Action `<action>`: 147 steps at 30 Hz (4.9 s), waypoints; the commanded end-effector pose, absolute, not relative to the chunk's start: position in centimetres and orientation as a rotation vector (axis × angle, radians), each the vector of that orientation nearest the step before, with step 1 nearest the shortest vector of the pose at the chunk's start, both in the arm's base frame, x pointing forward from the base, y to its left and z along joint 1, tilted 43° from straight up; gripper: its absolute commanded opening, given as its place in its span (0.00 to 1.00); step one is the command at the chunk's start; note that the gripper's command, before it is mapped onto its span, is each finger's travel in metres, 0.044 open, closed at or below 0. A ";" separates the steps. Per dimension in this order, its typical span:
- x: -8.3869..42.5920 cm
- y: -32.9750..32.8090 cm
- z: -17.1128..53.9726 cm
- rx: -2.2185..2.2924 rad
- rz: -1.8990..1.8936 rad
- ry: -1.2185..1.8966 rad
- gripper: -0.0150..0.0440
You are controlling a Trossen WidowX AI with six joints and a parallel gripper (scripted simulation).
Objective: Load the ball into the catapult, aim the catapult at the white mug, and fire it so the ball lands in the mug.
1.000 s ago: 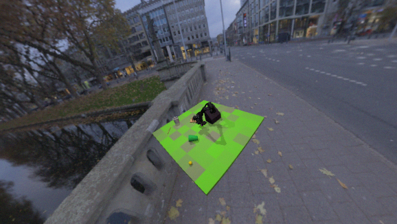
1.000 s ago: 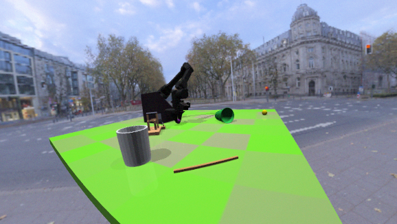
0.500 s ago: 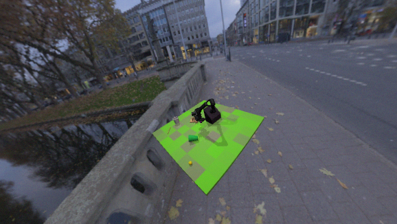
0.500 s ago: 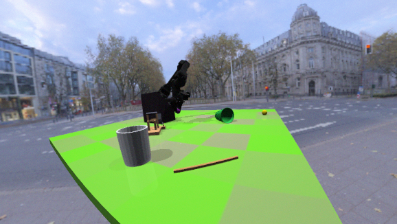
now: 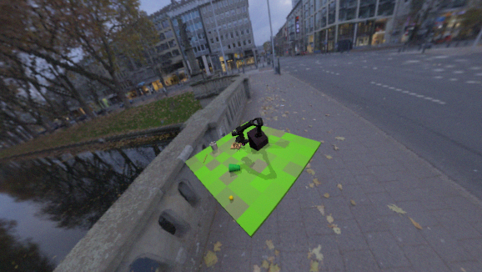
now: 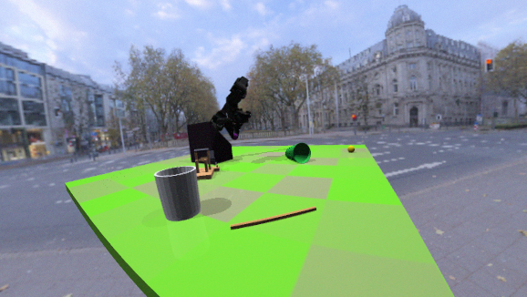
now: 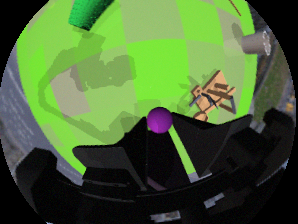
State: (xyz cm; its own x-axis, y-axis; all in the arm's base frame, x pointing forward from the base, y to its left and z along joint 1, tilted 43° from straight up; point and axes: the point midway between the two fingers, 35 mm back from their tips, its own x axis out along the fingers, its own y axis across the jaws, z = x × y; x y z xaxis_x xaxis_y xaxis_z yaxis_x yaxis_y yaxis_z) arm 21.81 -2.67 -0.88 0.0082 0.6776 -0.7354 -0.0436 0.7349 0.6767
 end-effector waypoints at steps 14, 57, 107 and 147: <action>20.7 -6.8 -5.2 0.819 0.419 1.678 0.25; 15.4 -9.9 -14.6 1.269 0.140 1.989 0.25; 22.3 -23.5 -14.9 1.143 -0.119 1.666 1.00; 35.7 -40.9 -16.1 0.880 -0.366 0.978 1.00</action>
